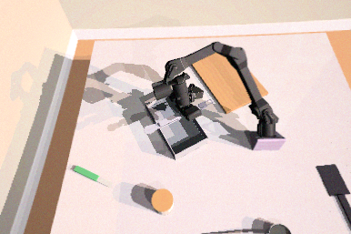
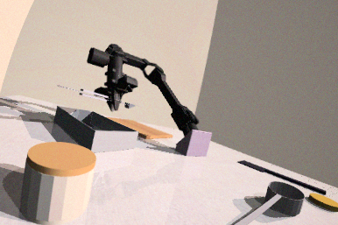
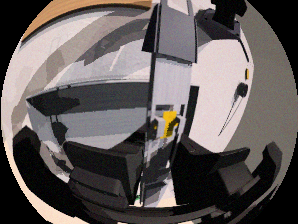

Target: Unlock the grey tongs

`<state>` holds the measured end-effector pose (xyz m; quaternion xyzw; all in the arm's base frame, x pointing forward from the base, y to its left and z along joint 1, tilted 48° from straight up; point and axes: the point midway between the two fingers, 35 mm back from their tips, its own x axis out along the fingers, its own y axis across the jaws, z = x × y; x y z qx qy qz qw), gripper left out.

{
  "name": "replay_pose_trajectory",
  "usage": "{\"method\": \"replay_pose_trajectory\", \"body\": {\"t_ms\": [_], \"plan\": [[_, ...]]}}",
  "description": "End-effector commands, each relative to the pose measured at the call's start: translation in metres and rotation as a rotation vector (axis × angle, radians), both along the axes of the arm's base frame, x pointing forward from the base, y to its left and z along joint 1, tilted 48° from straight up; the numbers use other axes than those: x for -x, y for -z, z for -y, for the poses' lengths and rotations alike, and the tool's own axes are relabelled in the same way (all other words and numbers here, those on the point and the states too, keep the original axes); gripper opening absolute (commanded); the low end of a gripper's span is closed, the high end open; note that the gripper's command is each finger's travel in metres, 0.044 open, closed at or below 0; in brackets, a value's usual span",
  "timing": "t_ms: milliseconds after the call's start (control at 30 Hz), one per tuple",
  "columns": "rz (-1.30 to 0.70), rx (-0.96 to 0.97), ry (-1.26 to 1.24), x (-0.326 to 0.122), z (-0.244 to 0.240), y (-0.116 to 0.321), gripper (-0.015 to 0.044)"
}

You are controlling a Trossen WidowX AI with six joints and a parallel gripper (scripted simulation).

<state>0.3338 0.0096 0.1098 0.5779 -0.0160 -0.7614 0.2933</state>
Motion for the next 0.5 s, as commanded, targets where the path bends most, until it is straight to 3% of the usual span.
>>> {"method": "replay_pose_trajectory", "body": {"t_ms": [0,233,467], "plan": [[0.051,0.096,-0.03,0.0016,-0.001,-0.0013,-0.015],[0.136,0.253,-0.083,0.0043,0.0004,-0.0033,-0.015],[0.146,0.268,-0.088,0.0045,0.0004,-0.0037,-0.015]]}}
